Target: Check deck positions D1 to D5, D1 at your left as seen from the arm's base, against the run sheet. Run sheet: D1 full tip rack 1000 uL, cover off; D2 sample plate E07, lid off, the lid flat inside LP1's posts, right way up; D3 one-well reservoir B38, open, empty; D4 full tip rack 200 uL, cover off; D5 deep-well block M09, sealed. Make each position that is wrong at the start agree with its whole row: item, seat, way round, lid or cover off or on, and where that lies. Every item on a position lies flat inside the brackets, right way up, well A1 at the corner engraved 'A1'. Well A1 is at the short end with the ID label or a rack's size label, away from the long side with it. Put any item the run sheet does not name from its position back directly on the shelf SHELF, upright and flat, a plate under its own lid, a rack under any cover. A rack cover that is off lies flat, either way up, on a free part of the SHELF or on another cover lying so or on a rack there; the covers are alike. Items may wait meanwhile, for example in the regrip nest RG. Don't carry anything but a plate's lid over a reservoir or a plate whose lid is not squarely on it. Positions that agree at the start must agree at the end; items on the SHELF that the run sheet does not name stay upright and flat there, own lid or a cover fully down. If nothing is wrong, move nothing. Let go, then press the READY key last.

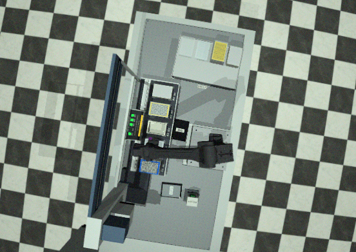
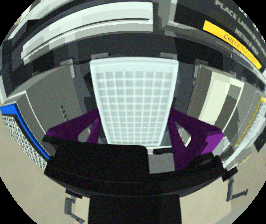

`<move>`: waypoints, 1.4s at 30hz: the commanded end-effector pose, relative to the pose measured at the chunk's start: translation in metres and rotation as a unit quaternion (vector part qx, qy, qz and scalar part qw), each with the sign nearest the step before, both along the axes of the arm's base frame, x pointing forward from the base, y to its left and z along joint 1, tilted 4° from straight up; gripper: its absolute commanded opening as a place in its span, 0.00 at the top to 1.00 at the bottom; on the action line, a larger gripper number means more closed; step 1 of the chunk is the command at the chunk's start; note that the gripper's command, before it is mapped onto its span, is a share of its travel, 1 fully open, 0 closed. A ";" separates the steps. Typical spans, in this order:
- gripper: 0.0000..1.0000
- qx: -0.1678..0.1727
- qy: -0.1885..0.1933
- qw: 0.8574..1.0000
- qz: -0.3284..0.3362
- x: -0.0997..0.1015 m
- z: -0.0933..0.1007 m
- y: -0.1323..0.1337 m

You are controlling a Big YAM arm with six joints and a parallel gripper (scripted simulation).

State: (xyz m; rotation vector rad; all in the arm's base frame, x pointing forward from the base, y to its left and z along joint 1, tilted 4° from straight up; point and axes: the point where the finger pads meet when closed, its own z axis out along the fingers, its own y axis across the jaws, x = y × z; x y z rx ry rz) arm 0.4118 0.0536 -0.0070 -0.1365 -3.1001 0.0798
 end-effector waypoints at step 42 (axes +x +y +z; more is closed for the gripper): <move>1.00 0.000 -0.009 1.000 -0.001 0.007 -0.008 -0.004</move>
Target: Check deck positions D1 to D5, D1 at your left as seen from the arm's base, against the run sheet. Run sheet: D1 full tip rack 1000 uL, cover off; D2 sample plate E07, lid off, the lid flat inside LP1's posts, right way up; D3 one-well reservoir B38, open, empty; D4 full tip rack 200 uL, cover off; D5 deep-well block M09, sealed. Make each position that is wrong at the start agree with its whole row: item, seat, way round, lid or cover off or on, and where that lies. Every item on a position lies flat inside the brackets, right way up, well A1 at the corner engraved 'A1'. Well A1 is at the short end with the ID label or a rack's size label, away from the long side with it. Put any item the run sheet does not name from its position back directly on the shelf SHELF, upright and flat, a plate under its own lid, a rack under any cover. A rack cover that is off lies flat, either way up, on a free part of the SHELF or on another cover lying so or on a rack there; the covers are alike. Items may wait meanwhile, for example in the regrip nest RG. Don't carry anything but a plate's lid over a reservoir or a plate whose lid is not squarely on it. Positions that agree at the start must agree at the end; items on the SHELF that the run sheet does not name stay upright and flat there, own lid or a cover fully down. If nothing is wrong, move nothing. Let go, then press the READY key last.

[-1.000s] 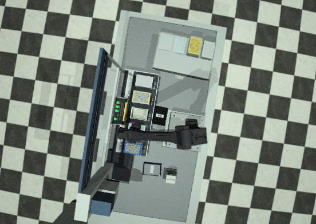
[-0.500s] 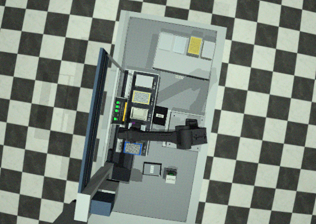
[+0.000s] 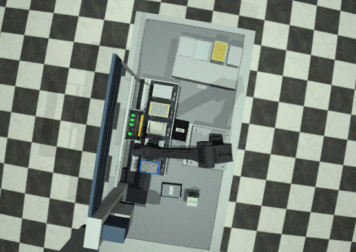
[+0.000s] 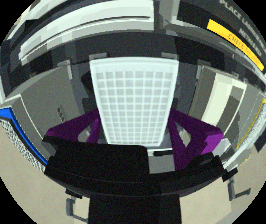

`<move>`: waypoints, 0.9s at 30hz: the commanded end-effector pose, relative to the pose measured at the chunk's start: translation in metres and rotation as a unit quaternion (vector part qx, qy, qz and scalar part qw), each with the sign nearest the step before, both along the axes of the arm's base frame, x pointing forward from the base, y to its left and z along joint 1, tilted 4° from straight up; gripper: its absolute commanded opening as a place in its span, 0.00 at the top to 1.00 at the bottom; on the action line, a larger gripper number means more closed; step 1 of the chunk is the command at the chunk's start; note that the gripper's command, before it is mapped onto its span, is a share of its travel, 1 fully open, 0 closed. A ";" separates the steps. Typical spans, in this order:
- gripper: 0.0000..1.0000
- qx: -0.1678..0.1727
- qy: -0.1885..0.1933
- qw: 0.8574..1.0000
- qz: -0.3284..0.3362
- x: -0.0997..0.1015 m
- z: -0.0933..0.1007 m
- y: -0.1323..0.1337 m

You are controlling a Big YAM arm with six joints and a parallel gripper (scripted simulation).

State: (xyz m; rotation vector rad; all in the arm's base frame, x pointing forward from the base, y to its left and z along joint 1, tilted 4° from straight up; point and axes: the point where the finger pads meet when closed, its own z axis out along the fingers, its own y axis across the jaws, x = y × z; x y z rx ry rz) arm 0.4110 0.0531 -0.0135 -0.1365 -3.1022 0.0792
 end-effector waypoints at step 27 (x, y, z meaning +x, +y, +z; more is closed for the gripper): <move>1.00 0.002 -0.021 1.000 0.000 0.016 0.006 0.001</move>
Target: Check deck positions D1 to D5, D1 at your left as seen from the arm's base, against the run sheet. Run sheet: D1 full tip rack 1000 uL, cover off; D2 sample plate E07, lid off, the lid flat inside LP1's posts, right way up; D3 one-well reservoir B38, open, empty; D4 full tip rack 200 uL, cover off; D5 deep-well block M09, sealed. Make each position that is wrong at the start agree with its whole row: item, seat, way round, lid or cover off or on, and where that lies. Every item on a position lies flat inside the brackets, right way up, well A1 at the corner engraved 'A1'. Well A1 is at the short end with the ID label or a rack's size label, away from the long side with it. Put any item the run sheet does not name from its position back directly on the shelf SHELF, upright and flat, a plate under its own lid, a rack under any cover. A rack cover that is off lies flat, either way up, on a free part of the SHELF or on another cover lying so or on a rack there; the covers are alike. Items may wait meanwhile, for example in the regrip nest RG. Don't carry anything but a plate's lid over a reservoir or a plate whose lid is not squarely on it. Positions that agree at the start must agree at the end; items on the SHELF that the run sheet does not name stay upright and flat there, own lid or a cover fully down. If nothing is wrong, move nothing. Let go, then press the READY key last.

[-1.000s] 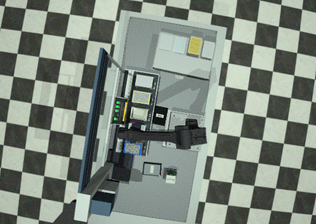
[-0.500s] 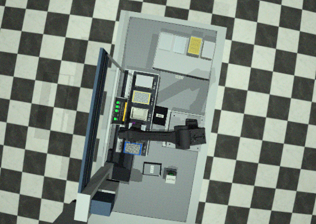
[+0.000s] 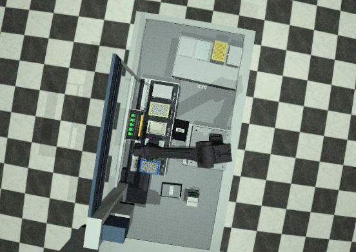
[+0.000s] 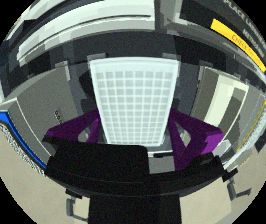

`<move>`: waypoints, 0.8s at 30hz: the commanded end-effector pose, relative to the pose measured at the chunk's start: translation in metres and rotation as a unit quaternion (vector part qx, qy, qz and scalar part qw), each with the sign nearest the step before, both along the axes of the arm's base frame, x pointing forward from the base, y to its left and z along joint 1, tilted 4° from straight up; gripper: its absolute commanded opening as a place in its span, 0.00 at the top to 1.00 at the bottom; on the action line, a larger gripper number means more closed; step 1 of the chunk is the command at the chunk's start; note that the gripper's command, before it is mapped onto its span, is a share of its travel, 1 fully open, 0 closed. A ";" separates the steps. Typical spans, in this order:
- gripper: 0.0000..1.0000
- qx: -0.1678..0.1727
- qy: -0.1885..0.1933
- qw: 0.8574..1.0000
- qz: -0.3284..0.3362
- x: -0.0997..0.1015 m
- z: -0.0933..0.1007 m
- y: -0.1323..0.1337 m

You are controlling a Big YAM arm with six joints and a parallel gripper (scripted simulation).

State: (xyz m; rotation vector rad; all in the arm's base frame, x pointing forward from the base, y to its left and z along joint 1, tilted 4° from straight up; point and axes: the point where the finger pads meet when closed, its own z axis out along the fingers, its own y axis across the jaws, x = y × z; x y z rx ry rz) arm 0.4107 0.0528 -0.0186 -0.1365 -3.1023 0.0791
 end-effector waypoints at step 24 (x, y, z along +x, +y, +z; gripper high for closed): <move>0.00 0.002 -0.021 1.000 0.000 0.016 0.012 0.001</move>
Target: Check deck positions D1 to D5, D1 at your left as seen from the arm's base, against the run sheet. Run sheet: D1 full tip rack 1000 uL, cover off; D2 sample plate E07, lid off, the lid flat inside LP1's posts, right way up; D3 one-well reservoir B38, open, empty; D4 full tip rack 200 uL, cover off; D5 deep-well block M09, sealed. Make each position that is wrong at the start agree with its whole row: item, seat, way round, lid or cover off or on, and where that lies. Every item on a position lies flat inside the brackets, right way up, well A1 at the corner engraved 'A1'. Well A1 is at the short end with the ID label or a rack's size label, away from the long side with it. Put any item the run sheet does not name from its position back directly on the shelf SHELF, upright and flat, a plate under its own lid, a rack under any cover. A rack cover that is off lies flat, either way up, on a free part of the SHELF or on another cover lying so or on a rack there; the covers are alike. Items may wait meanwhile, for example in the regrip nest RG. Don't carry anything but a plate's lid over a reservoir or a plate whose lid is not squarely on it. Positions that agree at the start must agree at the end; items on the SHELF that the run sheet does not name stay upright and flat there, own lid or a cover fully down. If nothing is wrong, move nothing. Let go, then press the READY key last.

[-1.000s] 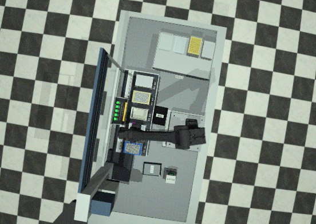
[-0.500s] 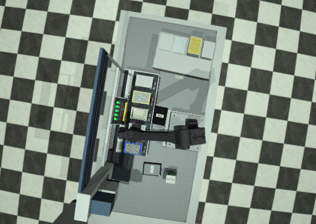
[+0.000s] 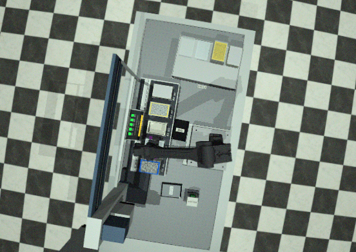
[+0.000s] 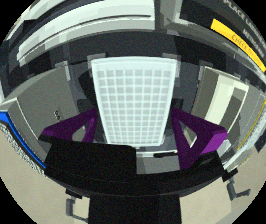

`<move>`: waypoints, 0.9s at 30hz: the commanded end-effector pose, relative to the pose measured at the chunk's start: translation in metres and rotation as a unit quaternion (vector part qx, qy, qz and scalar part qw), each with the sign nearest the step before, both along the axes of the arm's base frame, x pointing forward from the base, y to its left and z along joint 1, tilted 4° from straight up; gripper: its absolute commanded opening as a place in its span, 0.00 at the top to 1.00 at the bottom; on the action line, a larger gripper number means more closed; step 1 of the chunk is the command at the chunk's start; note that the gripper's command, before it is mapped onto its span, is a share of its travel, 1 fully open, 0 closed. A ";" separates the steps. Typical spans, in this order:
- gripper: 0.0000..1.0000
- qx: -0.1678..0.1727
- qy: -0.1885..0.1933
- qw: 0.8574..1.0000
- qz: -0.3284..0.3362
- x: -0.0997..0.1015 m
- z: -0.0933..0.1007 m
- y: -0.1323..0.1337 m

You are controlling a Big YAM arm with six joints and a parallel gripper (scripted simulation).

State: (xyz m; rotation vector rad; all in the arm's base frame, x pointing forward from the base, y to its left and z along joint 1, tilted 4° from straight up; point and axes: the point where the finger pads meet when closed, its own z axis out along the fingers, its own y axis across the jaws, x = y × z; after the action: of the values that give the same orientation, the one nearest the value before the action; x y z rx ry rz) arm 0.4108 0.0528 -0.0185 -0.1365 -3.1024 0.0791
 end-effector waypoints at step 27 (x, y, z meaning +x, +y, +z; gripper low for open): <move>0.00 0.003 -0.027 1.000 -0.001 0.025 0.032 0.002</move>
State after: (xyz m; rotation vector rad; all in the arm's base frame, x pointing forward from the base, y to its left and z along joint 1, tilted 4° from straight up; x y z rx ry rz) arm 0.4118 0.0530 -0.0046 -0.1372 -3.1105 0.0769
